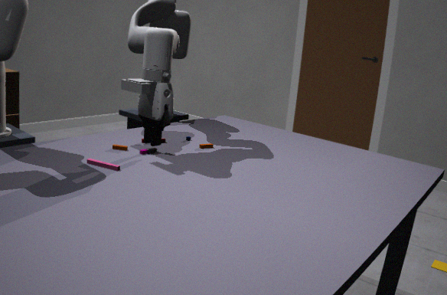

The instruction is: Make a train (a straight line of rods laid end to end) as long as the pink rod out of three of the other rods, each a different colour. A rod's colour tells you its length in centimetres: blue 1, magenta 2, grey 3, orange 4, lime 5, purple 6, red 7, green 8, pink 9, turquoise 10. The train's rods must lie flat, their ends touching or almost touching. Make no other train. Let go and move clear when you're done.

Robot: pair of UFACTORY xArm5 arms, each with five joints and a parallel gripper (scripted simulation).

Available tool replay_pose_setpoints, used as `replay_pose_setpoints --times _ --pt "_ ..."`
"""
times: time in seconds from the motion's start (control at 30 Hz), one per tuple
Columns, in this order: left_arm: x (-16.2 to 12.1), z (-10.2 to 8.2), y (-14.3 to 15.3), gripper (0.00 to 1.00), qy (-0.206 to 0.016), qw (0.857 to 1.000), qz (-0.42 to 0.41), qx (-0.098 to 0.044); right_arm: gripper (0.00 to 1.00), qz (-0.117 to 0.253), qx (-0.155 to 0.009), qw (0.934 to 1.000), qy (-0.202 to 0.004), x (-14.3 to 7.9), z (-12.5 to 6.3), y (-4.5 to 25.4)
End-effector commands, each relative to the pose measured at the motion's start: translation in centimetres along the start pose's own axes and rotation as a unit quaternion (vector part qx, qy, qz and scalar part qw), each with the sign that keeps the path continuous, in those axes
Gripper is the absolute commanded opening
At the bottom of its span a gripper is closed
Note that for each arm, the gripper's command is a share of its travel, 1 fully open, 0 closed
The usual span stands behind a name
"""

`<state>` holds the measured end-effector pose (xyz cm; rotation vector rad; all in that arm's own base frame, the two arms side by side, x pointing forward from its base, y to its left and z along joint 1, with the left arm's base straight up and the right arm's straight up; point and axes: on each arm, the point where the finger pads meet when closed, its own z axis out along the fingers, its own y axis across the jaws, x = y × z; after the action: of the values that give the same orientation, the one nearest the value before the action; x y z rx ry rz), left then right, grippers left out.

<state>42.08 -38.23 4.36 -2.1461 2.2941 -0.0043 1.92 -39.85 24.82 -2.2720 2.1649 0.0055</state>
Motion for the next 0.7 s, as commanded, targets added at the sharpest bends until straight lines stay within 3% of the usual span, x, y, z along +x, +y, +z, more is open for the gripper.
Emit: replay_pose_setpoints --times 0.0,0.33,0.67 --pt "0.1 -1.5 -0.1 0.26 0.001 1.000 0.000 0.001 1.00 0.000 0.000 1.0000 0.002 0.1 -0.2 0.0" --pt "0.1 -6.5 -0.1 0.26 0.001 1.000 0.000 0.001 1.00 0.000 0.000 1.0000 0.002 0.1 -0.2 0.0" --pt "0.1 -7.5 -0.1 0.26 0.001 1.000 0.000 0.001 1.00 0.000 0.000 1.0000 0.002 0.1 -0.2 0.0"
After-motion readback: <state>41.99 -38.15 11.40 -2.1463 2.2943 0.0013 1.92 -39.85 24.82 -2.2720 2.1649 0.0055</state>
